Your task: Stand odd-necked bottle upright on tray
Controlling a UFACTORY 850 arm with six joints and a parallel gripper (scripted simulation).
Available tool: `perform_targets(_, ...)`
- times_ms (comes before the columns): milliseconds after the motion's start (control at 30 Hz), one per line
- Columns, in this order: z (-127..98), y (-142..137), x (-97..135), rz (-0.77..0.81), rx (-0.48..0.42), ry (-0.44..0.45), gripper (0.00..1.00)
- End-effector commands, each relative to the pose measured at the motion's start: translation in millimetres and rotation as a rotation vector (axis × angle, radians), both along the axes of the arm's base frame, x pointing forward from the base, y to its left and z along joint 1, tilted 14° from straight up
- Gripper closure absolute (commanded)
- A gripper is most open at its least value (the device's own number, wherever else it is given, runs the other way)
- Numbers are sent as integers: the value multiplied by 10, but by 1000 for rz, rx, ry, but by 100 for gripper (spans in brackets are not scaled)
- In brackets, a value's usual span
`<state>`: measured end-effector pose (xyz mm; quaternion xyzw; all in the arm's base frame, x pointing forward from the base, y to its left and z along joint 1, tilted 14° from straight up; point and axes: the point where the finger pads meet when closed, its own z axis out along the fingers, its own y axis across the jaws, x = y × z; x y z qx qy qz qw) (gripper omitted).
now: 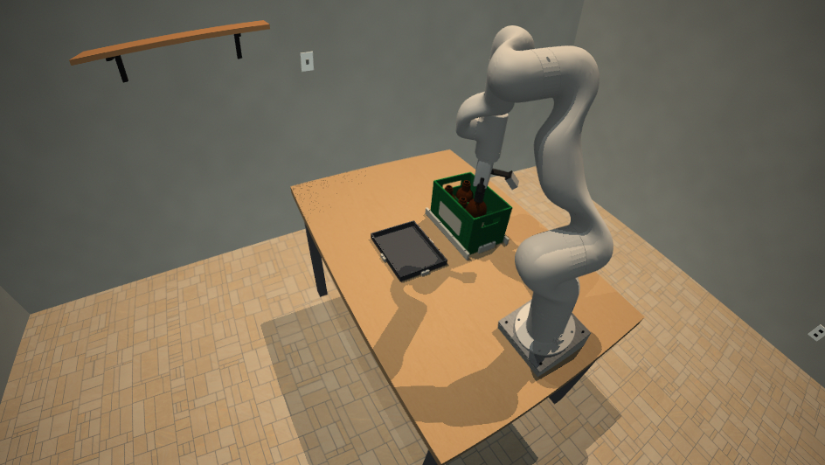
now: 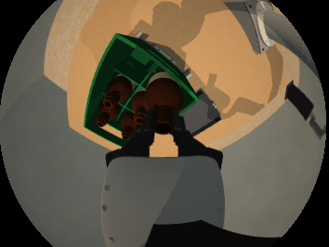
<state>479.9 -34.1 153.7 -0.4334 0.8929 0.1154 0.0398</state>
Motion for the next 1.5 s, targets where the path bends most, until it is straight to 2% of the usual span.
perform_targets(0, 15, -5, 9, 0, 0, -2, 100)
perform_targets(1467, 362, -90, 18, 0, 0, -2, 100)
